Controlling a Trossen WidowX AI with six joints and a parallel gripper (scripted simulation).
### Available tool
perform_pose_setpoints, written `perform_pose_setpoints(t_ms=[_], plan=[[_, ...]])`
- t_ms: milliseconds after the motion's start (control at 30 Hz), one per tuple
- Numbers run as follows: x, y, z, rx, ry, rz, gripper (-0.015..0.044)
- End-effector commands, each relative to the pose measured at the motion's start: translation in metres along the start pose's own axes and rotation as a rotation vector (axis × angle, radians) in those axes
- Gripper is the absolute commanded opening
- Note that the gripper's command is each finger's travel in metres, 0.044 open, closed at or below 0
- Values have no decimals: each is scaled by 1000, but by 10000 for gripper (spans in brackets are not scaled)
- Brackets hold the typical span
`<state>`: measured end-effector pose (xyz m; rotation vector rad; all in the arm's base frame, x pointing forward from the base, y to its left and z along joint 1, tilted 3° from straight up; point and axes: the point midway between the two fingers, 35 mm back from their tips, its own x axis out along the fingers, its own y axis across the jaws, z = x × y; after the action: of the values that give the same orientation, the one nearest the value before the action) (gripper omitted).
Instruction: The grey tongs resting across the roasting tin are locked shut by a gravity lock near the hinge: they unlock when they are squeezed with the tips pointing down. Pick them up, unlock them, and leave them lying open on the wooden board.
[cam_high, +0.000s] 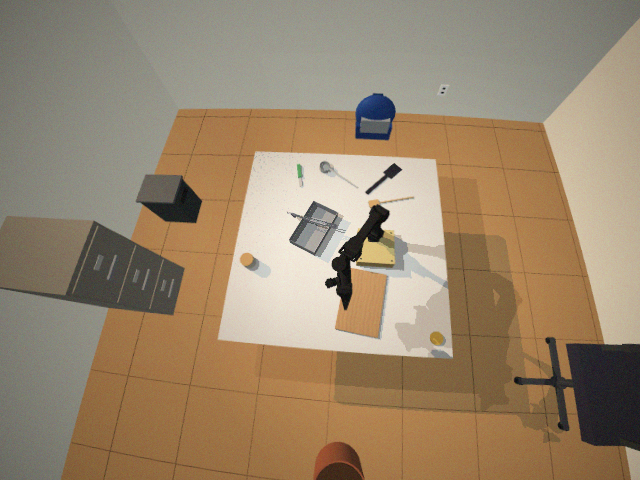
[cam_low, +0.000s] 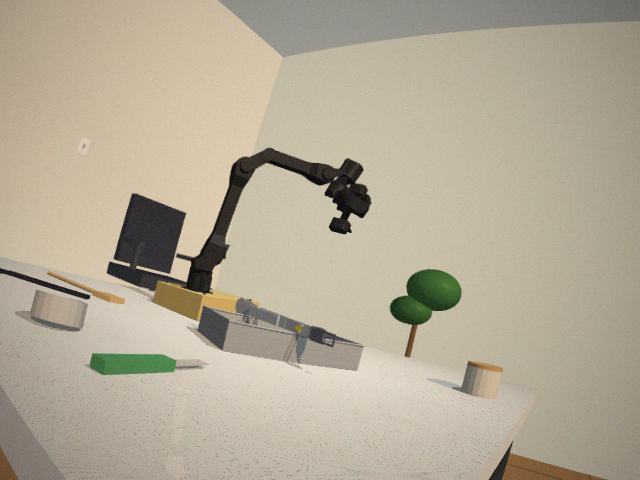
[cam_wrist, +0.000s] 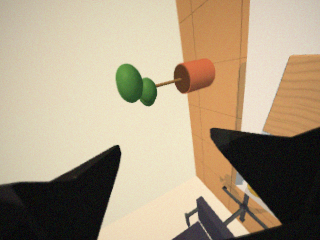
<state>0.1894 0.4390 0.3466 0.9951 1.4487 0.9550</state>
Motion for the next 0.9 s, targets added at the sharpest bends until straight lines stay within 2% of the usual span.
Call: perform_pose_setpoints(t_ms=[0, 267, 433, 667, 867], plan=[[-9, -34, 46, -27, -99, -79, 440], [-69, -104, 147, -49, -347, -283, 440], [-98, -133, 177, -37, -425, -364, 440], [-180, -208, 228, -23, -553, -606, 440], [-259, -275, 244, 10, -581, -831, 440]])
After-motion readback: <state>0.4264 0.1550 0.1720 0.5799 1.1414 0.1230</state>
